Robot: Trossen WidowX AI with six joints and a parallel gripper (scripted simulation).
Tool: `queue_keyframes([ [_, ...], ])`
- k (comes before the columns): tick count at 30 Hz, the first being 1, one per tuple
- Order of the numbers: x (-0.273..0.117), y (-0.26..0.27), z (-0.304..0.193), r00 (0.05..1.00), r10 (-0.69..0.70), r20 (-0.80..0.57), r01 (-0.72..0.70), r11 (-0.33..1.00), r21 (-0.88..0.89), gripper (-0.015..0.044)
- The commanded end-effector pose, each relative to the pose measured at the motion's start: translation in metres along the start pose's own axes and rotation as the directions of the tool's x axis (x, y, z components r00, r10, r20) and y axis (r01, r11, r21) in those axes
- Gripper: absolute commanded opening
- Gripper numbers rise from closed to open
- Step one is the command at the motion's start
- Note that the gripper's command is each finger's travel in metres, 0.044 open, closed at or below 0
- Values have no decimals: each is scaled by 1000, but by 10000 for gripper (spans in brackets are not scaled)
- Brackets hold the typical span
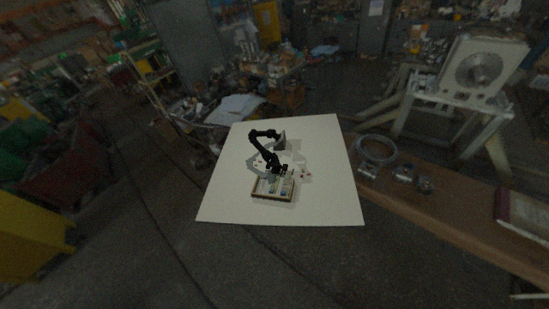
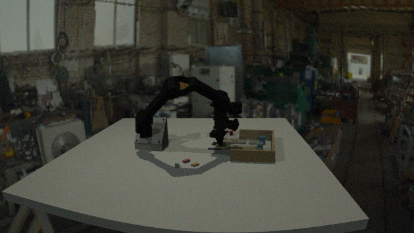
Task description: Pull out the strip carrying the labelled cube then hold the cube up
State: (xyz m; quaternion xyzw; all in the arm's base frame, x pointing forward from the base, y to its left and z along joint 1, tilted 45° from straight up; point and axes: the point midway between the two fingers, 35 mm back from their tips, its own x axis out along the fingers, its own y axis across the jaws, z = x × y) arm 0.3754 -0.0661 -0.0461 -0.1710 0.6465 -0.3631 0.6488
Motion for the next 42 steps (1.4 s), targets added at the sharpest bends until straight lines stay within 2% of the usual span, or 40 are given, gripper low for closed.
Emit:
queue_keyframes([
  [1, 2, -1, 0, 1000, -4, 0, 4, 1000, -1, 0],
  [42, 6, 1, -4, 1000, -4, -1, 4, 1000, -1, 0],
])
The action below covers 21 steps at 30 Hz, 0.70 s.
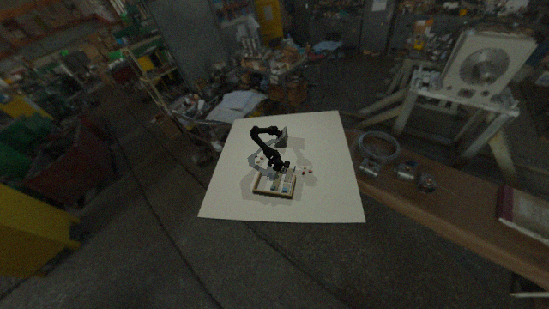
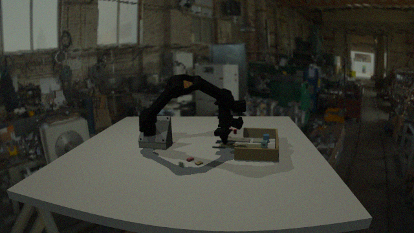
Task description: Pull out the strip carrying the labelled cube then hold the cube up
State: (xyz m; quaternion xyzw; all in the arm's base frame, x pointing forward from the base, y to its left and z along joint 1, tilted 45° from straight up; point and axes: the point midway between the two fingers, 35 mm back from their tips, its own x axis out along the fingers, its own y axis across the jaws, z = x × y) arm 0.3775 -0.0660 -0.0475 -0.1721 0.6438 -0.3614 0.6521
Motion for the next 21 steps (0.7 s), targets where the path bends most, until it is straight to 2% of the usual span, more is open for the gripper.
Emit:
queue_keyframes([
  [1, 5, -1, -8, 1000, -6, -10, 6, 1000, -1, 0],
  [21, 6, 0, -39, 1000, -6, -11, 6, 1000, -2, 0],
])
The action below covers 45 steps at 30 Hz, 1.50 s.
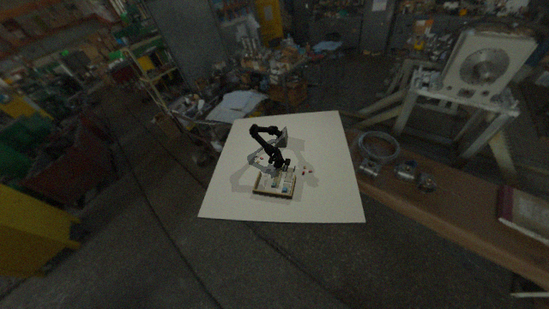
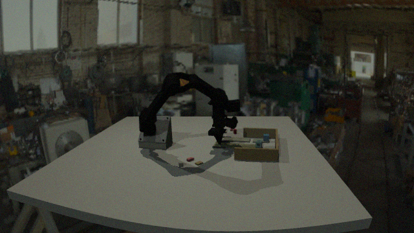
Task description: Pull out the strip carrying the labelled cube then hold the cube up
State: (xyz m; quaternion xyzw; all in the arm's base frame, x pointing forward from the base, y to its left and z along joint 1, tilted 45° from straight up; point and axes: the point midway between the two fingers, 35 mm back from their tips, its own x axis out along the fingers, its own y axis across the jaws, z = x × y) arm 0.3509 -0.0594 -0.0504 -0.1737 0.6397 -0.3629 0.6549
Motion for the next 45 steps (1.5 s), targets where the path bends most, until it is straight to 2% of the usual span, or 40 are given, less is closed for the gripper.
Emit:
queue_keyframes([
  [1, 6, 0, -13, 1000, -3, -21, 3, 1000, -6, 0],
  [45, 6, 0, -78, 1000, -3, -23, 2, 1000, -8, 0],
])
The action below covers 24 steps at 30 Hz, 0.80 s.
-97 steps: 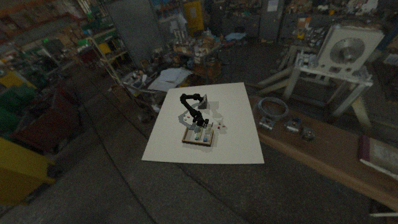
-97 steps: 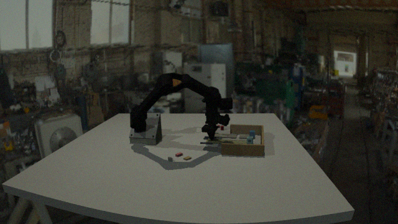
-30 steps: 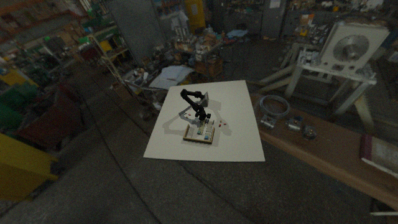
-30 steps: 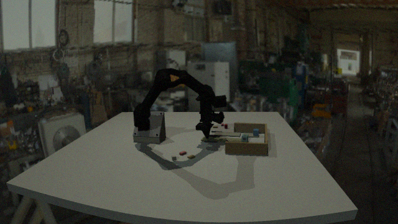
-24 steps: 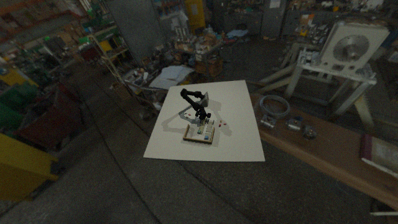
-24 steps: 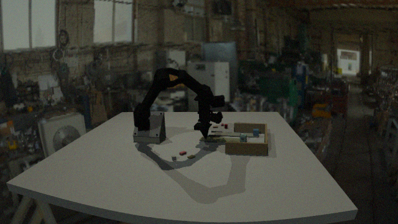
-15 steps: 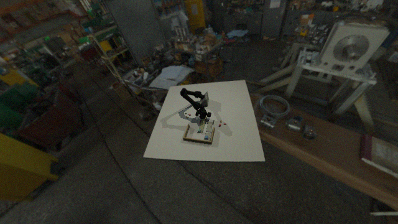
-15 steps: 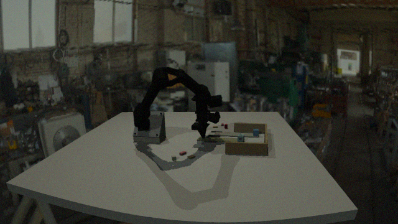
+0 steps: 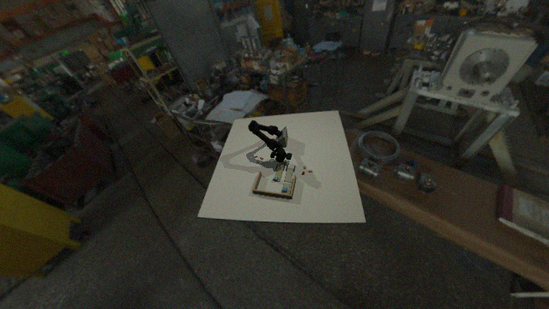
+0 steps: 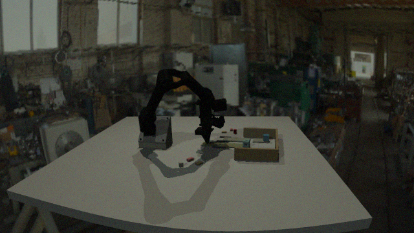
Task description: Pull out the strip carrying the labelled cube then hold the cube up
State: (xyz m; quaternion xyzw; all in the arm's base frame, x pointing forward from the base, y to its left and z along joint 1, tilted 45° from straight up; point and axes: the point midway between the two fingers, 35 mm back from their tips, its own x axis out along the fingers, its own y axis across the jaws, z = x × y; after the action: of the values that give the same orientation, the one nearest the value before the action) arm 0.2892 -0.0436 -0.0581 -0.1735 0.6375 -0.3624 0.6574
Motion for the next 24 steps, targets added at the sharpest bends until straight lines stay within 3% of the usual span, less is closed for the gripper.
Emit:
queue_keyframes([
  [1, 6, -1, -16, 1000, -5, -30, 4, 1000, -11, 0],
  [24, 5, -1, -49, 1000, -4, -31, 4, 1000, -12, 0],
])
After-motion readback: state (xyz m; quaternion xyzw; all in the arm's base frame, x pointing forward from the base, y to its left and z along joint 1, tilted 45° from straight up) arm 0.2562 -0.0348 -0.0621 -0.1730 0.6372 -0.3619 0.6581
